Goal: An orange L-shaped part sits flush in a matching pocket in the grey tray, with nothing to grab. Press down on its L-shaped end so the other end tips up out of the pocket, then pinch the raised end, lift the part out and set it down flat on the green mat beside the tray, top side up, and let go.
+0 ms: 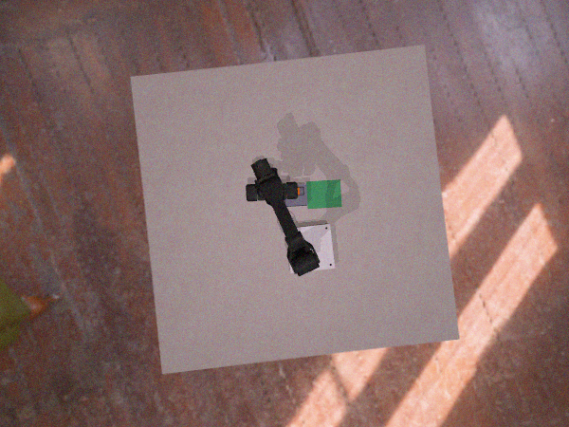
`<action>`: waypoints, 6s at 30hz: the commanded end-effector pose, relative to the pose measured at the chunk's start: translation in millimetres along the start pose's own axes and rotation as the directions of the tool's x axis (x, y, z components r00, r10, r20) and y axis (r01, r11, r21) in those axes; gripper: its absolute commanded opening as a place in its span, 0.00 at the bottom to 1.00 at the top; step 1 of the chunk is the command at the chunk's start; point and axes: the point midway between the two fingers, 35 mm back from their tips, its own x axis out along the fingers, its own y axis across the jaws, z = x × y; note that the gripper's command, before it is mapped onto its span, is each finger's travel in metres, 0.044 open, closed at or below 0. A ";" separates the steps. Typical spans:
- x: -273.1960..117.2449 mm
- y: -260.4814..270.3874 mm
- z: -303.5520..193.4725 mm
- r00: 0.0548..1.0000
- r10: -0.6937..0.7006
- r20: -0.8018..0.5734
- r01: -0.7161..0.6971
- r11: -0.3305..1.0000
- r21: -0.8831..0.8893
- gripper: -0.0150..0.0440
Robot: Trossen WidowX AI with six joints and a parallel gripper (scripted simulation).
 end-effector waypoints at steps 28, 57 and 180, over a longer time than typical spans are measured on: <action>-0.3 0.2 0.5 1.000 0.001 0.003 -0.001 1.000 0.000 0.56; 91.9 -2.4 -3.4 1.000 -0.010 -0.018 0.010 1.000 -0.005 0.56; 33.8 -78.6 9.1 1.000 -0.018 -0.017 -0.017 -0.005 -1.000 0.73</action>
